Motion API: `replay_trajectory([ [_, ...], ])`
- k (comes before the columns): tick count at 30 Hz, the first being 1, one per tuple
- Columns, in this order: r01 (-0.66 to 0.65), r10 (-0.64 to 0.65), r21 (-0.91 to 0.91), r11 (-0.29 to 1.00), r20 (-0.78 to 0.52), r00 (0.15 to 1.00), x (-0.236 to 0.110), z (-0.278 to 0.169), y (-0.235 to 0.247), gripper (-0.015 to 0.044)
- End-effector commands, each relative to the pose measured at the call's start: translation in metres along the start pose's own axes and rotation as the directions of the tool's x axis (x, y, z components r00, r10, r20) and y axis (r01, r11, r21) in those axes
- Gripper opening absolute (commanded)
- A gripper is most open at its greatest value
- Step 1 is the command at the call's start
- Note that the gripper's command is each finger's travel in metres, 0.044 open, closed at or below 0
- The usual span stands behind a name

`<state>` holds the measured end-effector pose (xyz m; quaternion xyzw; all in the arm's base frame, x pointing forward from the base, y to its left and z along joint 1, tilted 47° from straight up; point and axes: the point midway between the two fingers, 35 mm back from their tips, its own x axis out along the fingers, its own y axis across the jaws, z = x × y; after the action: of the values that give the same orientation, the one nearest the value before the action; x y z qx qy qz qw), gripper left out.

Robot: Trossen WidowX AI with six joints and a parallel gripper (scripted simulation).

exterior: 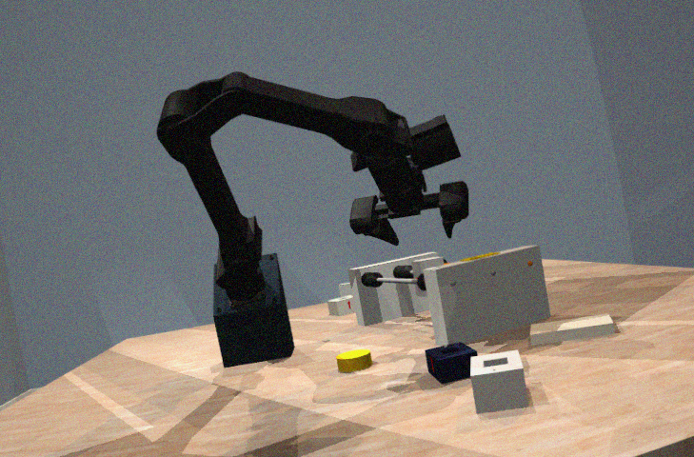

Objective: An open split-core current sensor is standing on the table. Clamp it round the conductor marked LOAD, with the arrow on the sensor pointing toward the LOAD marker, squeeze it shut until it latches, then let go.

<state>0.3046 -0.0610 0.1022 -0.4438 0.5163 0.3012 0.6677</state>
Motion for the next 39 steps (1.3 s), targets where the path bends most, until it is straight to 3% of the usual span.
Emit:
replay_trajectory([
  [1, -0.136, 0.120, -0.095, 0.986, -0.158, 0.980, 0.023, 0.020, 0.007, 0.0440],
  [7, -0.320, 0.163, -0.276, 0.907, -0.470, 0.868, 0.052, 0.057, 0.017, 0.0440],
  [13, -0.458, -0.002, -0.453, 0.765, -0.713, 0.701, 0.077, 0.102, 0.032, 0.0440],
  [39, -0.471, -0.033, -0.472, 0.745, -0.732, 0.681, 0.080, 0.108, 0.034, 0.0440],
])
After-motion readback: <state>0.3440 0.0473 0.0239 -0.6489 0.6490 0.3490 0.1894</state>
